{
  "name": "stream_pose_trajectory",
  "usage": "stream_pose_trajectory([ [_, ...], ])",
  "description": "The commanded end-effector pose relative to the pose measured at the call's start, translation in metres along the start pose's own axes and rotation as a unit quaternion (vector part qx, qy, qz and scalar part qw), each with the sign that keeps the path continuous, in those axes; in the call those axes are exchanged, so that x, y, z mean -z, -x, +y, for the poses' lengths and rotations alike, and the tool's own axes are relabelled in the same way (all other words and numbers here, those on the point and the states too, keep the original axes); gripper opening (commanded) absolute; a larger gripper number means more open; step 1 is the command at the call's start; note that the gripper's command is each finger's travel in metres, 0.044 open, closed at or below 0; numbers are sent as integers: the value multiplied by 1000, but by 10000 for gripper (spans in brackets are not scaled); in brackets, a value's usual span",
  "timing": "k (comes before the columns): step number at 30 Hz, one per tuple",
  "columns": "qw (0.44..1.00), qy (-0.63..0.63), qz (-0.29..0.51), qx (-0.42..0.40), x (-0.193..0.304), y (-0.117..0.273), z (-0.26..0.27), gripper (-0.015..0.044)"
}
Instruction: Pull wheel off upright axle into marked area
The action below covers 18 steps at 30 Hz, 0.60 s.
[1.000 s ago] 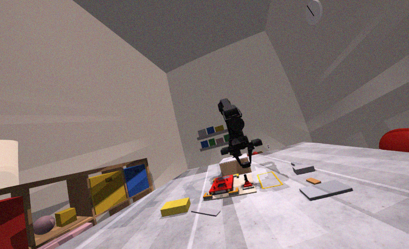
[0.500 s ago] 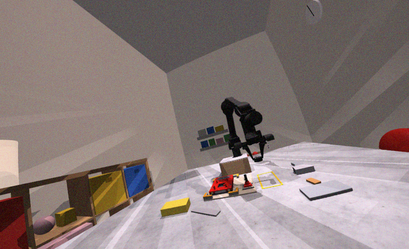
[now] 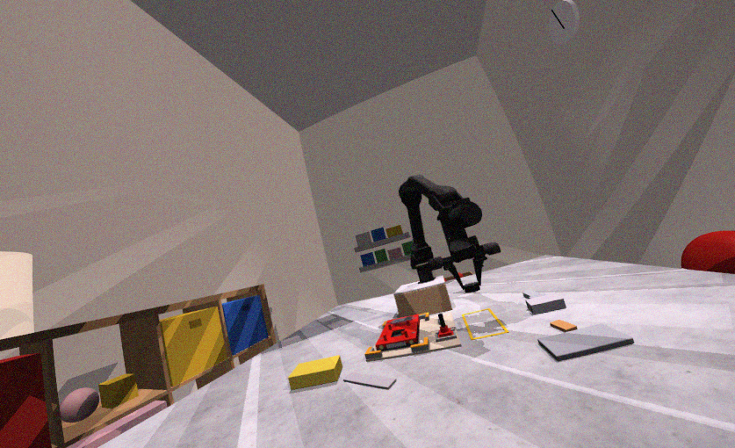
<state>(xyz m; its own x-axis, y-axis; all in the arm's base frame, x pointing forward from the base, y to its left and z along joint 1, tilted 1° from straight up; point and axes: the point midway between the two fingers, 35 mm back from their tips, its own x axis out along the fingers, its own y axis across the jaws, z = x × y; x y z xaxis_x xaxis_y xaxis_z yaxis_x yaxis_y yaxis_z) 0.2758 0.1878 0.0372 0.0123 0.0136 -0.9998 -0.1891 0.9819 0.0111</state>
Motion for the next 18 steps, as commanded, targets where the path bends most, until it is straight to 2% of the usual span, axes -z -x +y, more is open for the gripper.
stream_pose_trajectory([
  [1, 1000, -3, 2, 0, 0, -11, 1, 0],
  [13, 1000, -3, 2, 0, 1, -86, 0, 0],
  [18, 1000, -3, 2, 0, 2, -91, 0, 0],
])
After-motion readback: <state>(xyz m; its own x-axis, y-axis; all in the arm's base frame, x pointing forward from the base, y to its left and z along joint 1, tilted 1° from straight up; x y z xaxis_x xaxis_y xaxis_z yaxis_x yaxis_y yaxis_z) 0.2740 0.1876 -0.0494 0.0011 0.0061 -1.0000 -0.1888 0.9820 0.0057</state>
